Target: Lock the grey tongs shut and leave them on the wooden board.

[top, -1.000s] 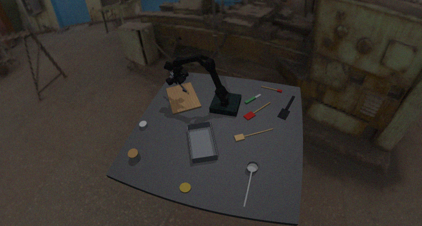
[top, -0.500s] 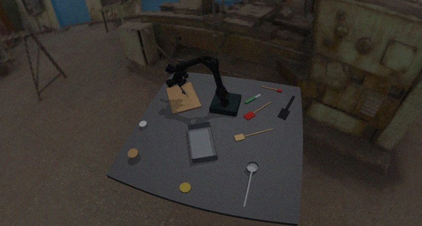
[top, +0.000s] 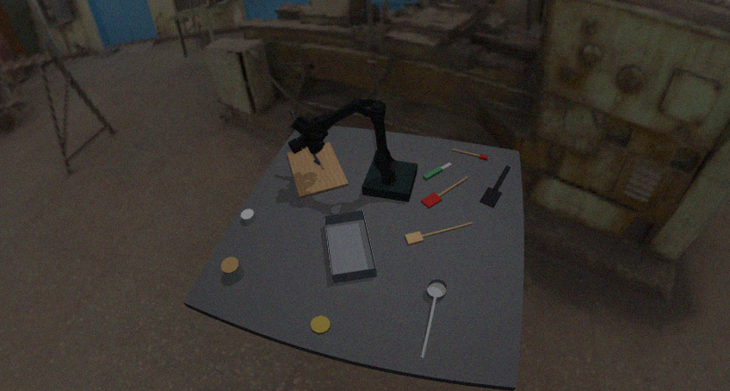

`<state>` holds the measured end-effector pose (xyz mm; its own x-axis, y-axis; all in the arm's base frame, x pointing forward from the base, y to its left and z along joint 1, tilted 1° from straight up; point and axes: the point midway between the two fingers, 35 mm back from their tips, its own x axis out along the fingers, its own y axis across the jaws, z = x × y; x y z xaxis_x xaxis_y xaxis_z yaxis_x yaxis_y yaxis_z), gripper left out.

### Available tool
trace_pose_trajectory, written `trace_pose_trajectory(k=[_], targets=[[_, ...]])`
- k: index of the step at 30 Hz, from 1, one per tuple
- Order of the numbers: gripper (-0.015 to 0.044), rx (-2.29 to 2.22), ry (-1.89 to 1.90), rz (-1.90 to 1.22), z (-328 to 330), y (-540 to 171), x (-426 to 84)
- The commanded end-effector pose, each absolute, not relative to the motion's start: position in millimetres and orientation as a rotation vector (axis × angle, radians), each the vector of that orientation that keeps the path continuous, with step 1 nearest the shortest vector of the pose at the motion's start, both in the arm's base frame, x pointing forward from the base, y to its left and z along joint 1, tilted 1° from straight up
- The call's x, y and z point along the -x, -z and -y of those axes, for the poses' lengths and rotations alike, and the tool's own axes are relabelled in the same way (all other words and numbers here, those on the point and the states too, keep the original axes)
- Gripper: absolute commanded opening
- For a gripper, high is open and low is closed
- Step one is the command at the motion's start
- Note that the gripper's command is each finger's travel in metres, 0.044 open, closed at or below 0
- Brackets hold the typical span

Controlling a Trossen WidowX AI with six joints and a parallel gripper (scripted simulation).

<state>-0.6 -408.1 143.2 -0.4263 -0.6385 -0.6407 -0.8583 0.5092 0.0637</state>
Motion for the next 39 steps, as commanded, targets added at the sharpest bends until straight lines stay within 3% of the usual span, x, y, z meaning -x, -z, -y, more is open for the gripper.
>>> trace_pose_trajectory(k=[1,19,39], targets=[[-0.015,1.242,-0.48,-2.261,404,-149,0],[-0.015,1.295,-0.22,-2.499,368,-161,-1],[-0.015,1.295,-0.209,-2.507,366,-161,0]])
